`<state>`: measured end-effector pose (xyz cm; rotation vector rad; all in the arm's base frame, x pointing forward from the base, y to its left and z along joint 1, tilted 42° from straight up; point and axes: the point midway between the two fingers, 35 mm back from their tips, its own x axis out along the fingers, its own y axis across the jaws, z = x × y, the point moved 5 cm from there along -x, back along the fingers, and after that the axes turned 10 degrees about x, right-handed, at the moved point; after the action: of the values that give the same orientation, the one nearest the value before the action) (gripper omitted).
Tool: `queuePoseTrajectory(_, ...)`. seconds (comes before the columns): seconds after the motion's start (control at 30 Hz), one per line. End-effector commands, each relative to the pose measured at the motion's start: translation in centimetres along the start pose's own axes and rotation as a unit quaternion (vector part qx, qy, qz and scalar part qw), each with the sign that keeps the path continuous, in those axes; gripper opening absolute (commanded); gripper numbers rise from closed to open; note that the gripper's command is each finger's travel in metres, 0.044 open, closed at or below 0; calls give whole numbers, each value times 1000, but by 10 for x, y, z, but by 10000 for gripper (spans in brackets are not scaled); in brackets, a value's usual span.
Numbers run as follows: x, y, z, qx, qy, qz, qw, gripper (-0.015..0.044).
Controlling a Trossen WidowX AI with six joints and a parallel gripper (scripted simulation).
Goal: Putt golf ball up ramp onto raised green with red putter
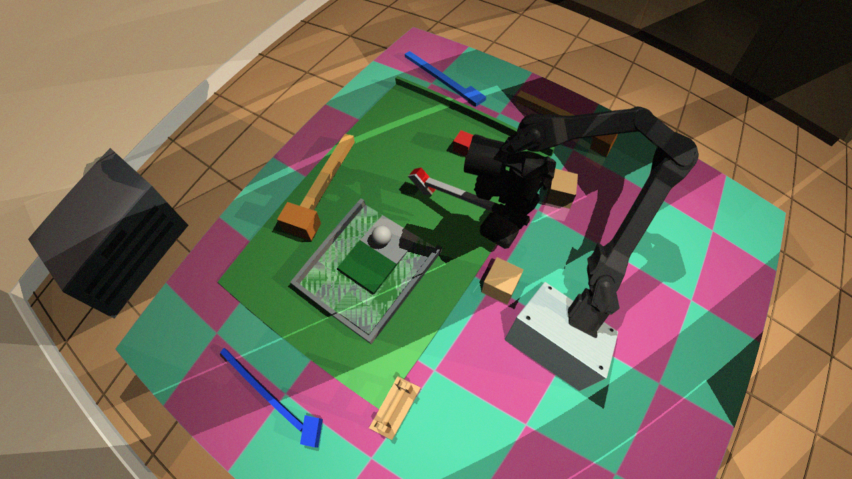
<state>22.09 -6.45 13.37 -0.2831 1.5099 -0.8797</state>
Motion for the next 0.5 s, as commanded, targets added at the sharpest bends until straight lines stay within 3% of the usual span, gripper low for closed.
queuePoseTrajectory(0.0,-17,2,3,3,-5,3,1000,0)
queuePoseTrajectory(0.23,-50,1,1,3,-4,2,1000,0)
queuePoseTrajectory(0.47,-41,1,0,0,-4,2,1000,0)
